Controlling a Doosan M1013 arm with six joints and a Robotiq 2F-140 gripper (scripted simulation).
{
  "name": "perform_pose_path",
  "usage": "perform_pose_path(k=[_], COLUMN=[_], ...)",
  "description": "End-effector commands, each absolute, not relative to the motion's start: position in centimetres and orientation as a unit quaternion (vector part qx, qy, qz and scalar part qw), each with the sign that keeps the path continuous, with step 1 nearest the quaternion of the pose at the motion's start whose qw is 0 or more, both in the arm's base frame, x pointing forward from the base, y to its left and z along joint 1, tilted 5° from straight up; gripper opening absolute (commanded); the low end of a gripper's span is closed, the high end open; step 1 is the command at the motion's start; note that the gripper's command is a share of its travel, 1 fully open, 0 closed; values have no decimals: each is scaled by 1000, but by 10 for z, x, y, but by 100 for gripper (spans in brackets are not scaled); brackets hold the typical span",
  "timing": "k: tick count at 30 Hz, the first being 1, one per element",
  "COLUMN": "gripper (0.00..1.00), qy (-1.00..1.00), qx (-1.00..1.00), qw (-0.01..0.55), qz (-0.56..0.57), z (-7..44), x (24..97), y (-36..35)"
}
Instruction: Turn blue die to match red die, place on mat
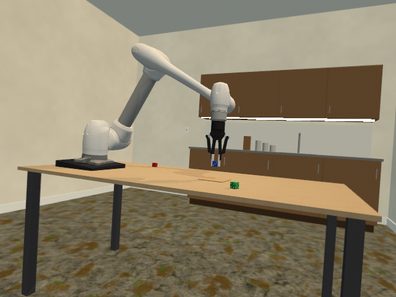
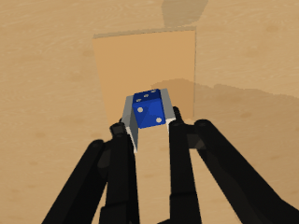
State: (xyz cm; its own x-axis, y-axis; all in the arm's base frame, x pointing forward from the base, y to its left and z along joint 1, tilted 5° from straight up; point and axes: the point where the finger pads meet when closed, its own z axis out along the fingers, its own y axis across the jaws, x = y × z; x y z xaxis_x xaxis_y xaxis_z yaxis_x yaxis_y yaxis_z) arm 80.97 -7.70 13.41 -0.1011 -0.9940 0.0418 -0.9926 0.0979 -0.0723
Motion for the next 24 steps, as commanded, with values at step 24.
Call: perform_pose_path(k=[24], gripper=[24], qy=[741], qx=[-670], qw=[9], qz=[-41], z=[69], x=[815], y=[-80])
